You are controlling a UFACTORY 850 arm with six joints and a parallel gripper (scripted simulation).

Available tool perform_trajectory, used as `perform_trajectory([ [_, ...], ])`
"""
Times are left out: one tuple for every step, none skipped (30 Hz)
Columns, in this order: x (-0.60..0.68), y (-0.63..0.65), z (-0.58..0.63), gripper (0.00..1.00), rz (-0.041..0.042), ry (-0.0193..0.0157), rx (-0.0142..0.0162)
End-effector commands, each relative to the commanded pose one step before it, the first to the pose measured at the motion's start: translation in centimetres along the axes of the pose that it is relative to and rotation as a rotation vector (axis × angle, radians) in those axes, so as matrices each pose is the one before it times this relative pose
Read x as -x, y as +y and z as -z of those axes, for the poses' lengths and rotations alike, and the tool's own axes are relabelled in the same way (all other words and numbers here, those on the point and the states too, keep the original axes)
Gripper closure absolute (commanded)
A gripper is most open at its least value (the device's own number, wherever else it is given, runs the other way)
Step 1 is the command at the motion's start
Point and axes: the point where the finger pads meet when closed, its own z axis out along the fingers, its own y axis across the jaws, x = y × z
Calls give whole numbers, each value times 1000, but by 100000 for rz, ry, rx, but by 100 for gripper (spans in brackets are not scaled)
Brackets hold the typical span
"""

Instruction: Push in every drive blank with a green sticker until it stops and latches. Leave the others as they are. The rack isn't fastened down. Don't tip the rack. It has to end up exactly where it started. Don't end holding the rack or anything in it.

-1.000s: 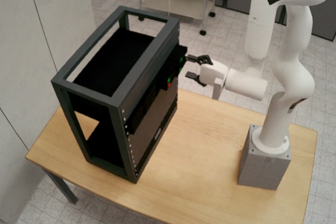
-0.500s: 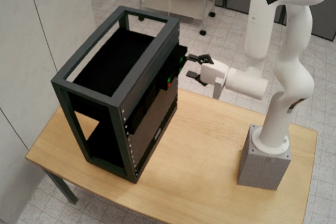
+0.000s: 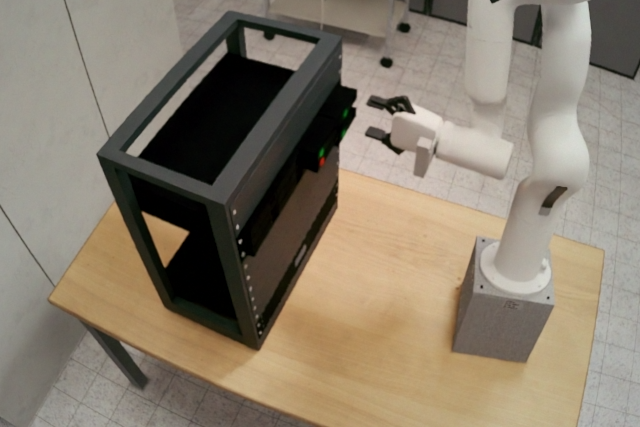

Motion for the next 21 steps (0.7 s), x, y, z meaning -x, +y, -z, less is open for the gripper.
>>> perform_trajectory([
  [2122,-944,-275,0,283,1470,915],
  [431,-204,0,0,0,0,0],
  [401,-190,0,0,-1,0,0],
  [369,-175,1,0,-2,0,0],
  [335,-159,0,0,1,0,0],
  [299,-142,-1,0,2,1,-1],
  [262,-124,1,0,-2,-1,1],
  [224,-106,-1,0,2,1,-1],
  [186,-88,1,0,-3,-1,1],
  [148,-71,-2,0,2,1,-1],
  [113,-53,0,0,0,0,0],
  [80,-38,1,0,-1,0,0],
  [0,0,0,0,0,0,0],
  [0,0,0,0,0,0,0],
  [51,-24,1,0,-1,0,1],
  [28,-13,0,0,-1,0,0],
  [11,-5,0,0,0,0,0],
  [2,-1,0,0,0,0,0],
  [0,0,0,0,0,0,0],
  [0,0,0,0,0,0,0],
  [0,0,0,0,0,0,0],
])
